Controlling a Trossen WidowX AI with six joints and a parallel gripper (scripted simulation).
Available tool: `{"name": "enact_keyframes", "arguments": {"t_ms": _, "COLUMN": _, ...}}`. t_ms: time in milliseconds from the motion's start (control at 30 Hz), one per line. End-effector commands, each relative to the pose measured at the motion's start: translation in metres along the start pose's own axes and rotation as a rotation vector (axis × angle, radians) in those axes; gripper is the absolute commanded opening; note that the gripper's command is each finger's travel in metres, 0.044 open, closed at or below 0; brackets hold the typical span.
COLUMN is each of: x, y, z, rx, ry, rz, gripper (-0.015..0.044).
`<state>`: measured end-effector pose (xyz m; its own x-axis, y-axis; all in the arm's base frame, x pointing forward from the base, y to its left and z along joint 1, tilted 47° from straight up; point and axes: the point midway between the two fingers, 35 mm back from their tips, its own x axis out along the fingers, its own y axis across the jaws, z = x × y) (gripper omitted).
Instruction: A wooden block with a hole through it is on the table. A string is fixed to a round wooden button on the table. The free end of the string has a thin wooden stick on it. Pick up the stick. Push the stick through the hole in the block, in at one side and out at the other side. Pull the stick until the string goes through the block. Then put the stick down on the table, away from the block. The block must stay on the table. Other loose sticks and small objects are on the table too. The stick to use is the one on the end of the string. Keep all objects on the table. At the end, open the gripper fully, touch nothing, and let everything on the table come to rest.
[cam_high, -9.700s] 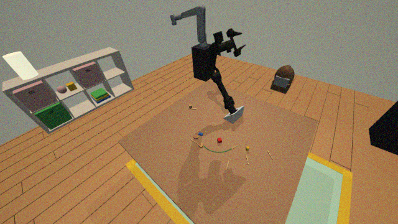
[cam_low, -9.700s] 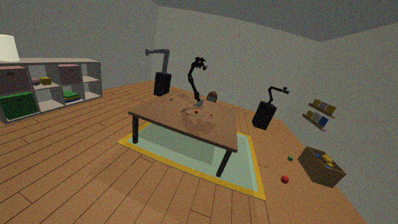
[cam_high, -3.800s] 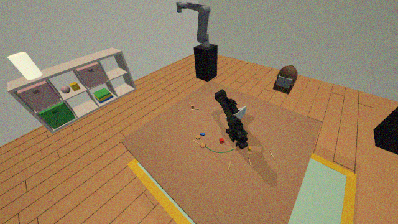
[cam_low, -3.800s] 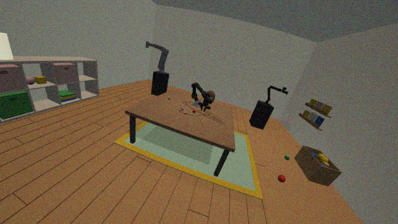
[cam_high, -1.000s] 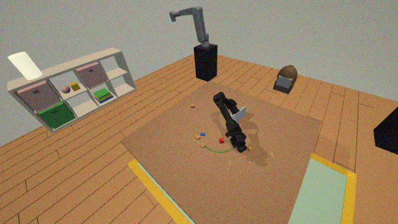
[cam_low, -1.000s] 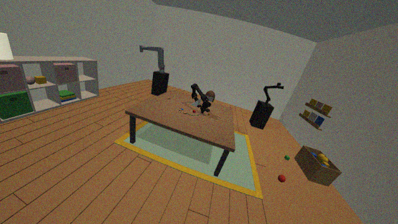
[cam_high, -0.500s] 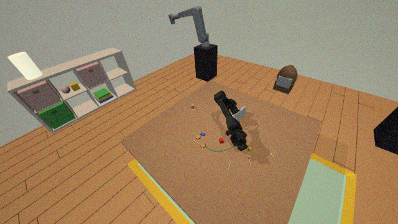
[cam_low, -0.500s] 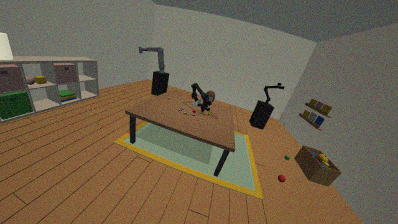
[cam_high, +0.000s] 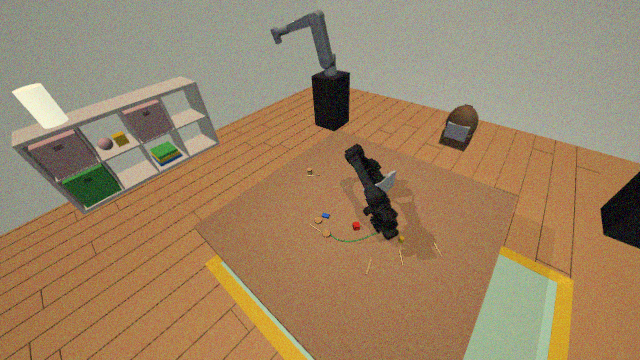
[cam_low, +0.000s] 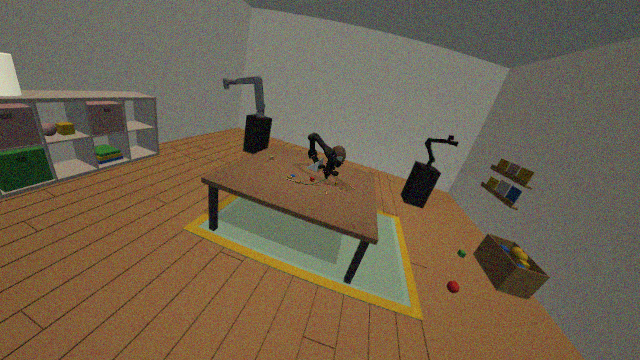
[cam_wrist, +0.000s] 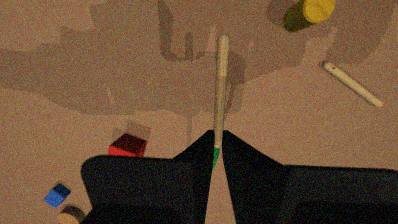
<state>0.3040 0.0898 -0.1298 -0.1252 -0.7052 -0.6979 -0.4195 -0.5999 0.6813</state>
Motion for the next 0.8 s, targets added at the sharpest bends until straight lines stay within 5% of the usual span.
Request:
{"name": "enact_keyframes", "arguments": {"t_ms": 0, "x": 0.001, "y": 0.0, "z": 0.0, "rx": 0.0, "ry": 0.0, "rz": 0.001, "gripper": 0.0}}
{"name": "enact_keyframes", "arguments": {"t_ms": 300, "x": 0.0, "y": 0.0, "z": -0.001, "rx": 0.025, "ry": 0.0, "rz": 0.0, "gripper": 0.0}}
{"name": "enact_keyframes", "arguments": {"t_ms": 767, "x": -0.001, "y": 0.001, "z": -0.012, "rx": 0.531, "ry": -0.001, "rz": -0.003, "gripper": 0.0}}
